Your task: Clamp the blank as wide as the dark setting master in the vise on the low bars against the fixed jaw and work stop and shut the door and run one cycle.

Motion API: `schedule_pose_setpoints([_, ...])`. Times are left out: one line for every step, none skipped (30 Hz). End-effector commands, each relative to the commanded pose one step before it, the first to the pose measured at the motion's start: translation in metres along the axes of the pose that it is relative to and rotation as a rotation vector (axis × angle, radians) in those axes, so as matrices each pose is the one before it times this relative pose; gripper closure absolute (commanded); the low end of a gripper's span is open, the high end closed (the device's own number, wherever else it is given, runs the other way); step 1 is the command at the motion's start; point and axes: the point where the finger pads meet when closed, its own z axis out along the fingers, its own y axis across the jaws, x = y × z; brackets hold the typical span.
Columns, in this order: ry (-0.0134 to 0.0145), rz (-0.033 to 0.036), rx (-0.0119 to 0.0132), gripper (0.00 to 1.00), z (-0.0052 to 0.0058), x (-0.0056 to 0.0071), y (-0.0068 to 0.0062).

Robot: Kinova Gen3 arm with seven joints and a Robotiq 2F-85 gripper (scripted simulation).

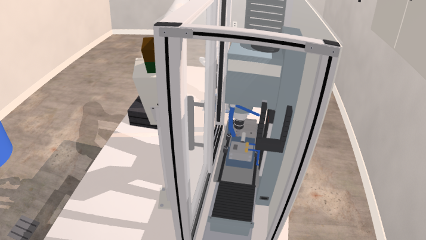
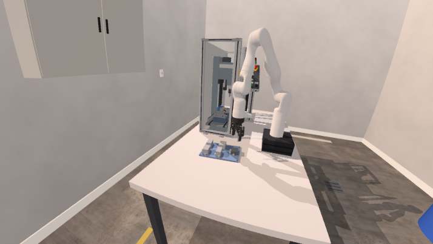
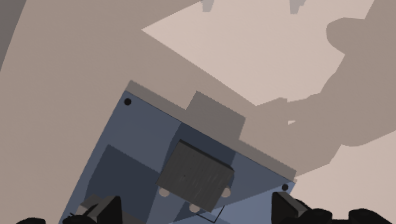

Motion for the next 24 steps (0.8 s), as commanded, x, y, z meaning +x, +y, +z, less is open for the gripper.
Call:
schedule_pose_setpoints([-0.00145,0.00093,0.00035,0.0,-0.00041,-0.00036,0.00001])
schedule_pose_setpoints([0.0,0.0,0.0,0.0,0.0,0.0,0.0])
schedule_pose_setpoints([0.0,0.0,0.0,0.0,0.0,0.0,0.0])
schedule_pose_setpoints([0.0,0.0,0.0,0.0,0.0,0.0,0.0])
schedule_pose_setpoints([0.0,0.0,0.0,0.0,0.0,0.0,0.0])
schedule_pose_setpoints([0.0,0.0,0.0,0.0,0.0,0.0,0.0])
schedule_pose_setpoints([0.0,0.0,0.0,0.0,0.0,0.0,0.0])
schedule_pose_setpoints([0.0,0.0,0.0,0.0,0.0,0.0,0.0])
schedule_pose_setpoints([0.0,0.04601,-0.00001,0.0,0.0,0.0,0.0])
schedule_pose_setpoints([0.0,0.046,0.0,0.0,0.0,0.0,0.0])
schedule_pose_setpoints([0.0,0.046,0.0,0.0,0.0,0.0,0.0])
schedule_pose_setpoints([0.0,0.046,0.0,0.0,0.0,0.0,0.0])
schedule_pose_setpoints([0.0,0.046,0.0,0.0,0.0,0.0,0.0])
schedule_pose_setpoints([0.0,0.0,0.0,0.0,0.0,0.0,0.0])
schedule_pose_setpoints([0.0,0.0,0.0,0.0,0.0,0.0,0.0])
schedule_pose_setpoints([0.0,0.0,0.0,0.0,0.0,0.0,0.0])
schedule_pose_setpoints([0.0,0.0,0.0,0.0,0.0,0.0,0.0])
schedule_pose_setpoints([0.0,0.0,0.0,0.0,0.0,0.0,0.0])
schedule_pose_setpoints([0.0,0.0,0.0,0.0,0.0,0.0,0.0])
schedule_pose_setpoints([0.0,0.0,0.0,0.0,0.0,0.0,0.0])
schedule_pose_setpoints([0.0,0.0,0.0,0.0,0.0,0.0,0.0])
schedule_pose_setpoints([0.0,0.0,0.0,0.0,0.0,0.0,0.0])
schedule_pose_setpoints([0.0,0.0,0.0,0.0,0.0,0.0,0.0])
schedule_pose_setpoints([0.0,0.0,0.0,0.0,0.0,0.0,0.0])
